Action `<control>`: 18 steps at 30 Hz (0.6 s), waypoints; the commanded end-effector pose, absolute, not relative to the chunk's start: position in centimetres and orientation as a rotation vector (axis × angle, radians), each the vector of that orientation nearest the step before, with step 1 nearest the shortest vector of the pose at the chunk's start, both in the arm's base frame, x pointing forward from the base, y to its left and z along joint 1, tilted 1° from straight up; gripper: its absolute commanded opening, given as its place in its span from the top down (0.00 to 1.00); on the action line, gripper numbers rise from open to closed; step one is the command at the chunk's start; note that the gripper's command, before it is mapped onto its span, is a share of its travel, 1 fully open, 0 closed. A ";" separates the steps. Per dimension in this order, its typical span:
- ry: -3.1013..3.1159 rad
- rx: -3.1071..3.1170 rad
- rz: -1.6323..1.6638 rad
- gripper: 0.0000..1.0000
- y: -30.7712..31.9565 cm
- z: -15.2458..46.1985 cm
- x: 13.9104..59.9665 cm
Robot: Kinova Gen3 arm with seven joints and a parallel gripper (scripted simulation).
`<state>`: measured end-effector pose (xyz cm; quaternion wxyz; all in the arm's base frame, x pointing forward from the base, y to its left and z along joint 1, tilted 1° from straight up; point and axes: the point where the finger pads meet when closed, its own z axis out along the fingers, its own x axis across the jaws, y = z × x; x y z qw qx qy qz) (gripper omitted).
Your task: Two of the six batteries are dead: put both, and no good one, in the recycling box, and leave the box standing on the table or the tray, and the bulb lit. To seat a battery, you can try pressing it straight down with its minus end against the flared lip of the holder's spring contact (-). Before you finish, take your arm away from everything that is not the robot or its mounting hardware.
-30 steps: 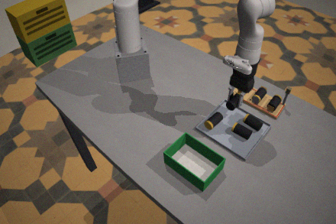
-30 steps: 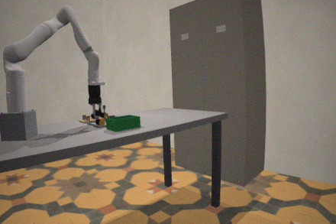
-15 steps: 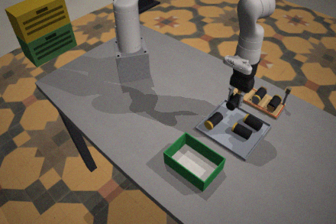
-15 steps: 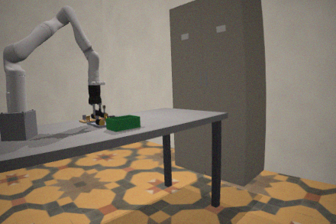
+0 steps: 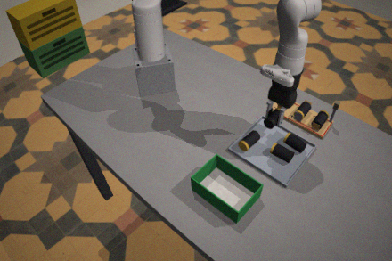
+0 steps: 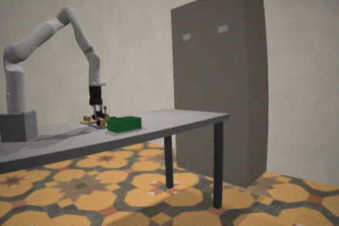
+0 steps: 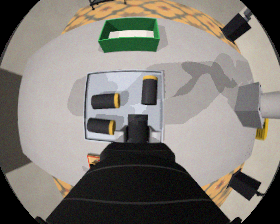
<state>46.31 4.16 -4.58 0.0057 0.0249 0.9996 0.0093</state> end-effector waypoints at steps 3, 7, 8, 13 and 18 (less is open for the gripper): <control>3.127 0.078 0.030 0.43 4.2 -4.5 46.4; 3.127 0.078 0.030 0.43 4.2 -4.5 46.4; 3.127 0.078 0.030 0.43 4.2 -4.6 46.4; 3.127 0.078 0.030 0.43 4.2 -5.2 46.4; 3.127 0.078 0.030 0.43 4.2 -7.4 46.4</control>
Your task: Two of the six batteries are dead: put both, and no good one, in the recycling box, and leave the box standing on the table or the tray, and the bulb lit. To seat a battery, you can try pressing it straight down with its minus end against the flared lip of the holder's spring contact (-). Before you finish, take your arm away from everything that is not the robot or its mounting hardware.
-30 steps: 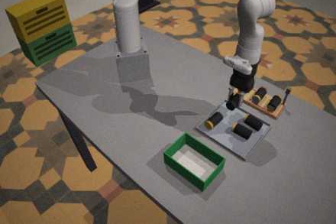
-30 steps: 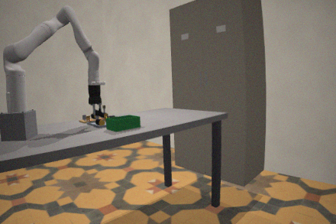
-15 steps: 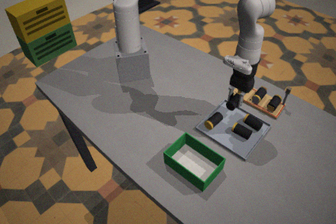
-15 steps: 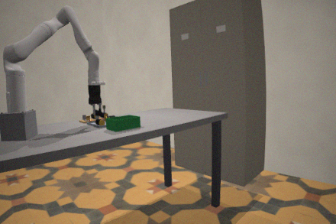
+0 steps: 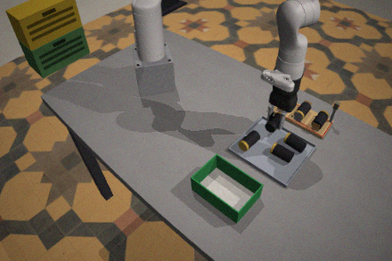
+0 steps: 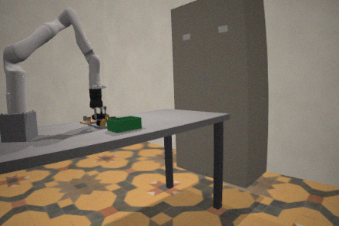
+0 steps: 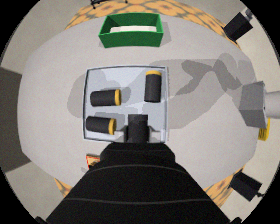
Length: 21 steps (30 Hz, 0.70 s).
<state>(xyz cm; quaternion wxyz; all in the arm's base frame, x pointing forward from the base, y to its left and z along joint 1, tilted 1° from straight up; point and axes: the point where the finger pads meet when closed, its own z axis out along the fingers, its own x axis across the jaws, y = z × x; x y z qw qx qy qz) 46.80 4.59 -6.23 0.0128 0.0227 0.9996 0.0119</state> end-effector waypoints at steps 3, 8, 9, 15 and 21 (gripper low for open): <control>3.127 0.078 0.030 0.43 4.2 -8.6 46.4; 3.127 0.078 0.030 0.43 4.2 -9.0 46.4; 3.127 0.078 0.030 0.43 4.2 -9.0 46.4; 3.127 0.078 0.030 0.43 4.2 -9.0 46.4; 3.127 0.078 0.030 0.10 4.2 -9.0 46.4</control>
